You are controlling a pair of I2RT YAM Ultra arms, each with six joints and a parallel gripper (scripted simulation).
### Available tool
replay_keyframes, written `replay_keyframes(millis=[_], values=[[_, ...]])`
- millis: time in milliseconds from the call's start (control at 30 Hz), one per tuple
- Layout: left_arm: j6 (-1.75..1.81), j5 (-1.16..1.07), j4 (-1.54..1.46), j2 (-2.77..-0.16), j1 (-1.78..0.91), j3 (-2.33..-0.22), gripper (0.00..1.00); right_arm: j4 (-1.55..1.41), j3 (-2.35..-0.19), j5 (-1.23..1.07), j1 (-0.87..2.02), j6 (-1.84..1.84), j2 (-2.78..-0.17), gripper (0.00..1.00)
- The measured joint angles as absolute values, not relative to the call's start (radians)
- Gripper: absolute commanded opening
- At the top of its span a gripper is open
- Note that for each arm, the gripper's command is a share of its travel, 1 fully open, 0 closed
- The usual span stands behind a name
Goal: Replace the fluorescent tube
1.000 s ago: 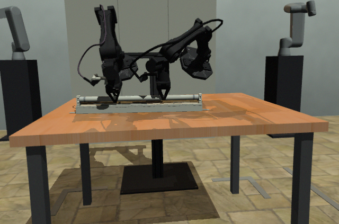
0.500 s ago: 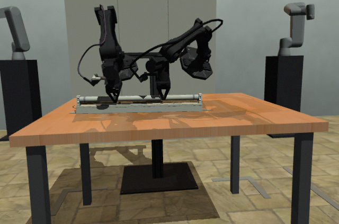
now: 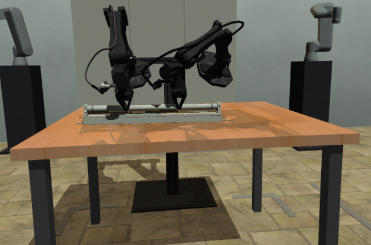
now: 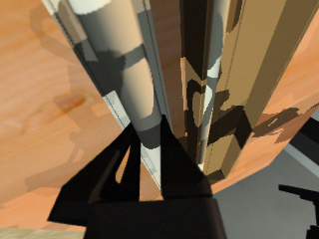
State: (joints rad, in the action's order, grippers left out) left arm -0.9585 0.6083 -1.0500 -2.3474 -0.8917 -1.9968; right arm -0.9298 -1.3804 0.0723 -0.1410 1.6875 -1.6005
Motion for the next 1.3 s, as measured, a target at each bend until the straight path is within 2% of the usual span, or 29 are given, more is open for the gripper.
replay_keyframes(millis=[600,1300], values=[[-0.967,0.624,-1.005,-2.326,-0.896,-1.95,0.11,-0.895,-1.349,0.075,-0.139,1.687,-1.58,0.11],[-1.026,0.696,-0.757,-2.229,-0.916,-1.729,0.11,-0.706,-1.185,0.094,-0.13,1.684,-1.475,0.11]])
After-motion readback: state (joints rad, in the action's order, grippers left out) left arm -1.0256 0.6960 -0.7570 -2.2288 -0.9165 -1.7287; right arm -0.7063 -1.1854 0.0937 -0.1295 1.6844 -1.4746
